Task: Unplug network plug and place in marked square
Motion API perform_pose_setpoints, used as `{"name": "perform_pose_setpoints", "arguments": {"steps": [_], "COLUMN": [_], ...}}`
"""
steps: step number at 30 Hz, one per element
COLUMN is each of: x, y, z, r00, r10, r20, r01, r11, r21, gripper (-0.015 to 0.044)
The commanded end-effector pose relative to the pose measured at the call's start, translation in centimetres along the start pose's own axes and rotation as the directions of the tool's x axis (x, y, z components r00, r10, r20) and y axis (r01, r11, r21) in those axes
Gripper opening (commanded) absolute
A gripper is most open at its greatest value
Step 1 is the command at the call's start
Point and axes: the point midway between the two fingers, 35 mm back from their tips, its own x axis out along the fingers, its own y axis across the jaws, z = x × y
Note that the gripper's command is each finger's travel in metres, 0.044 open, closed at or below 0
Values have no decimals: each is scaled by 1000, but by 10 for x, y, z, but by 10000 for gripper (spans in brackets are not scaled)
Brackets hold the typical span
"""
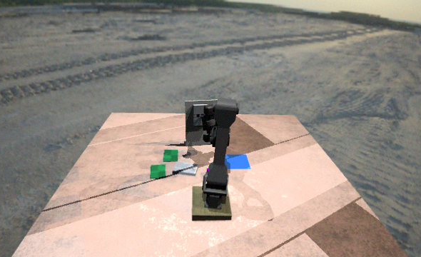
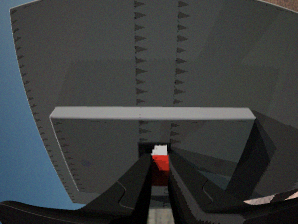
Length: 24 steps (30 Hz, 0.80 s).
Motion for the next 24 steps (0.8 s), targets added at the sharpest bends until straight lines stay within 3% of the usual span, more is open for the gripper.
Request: {"name": "perform_pose_setpoints", "arguments": {"steps": [1, 24], "x": [0, -13], "y": [0, 0], "z": [0, -3], "r00": [1000, 1000], "r10": [-1, -2], "r20": [2, 2], "r01": [1, 2], "r11": [1000, 1000], "r21": [5, 5], "gripper": [0, 0]}}
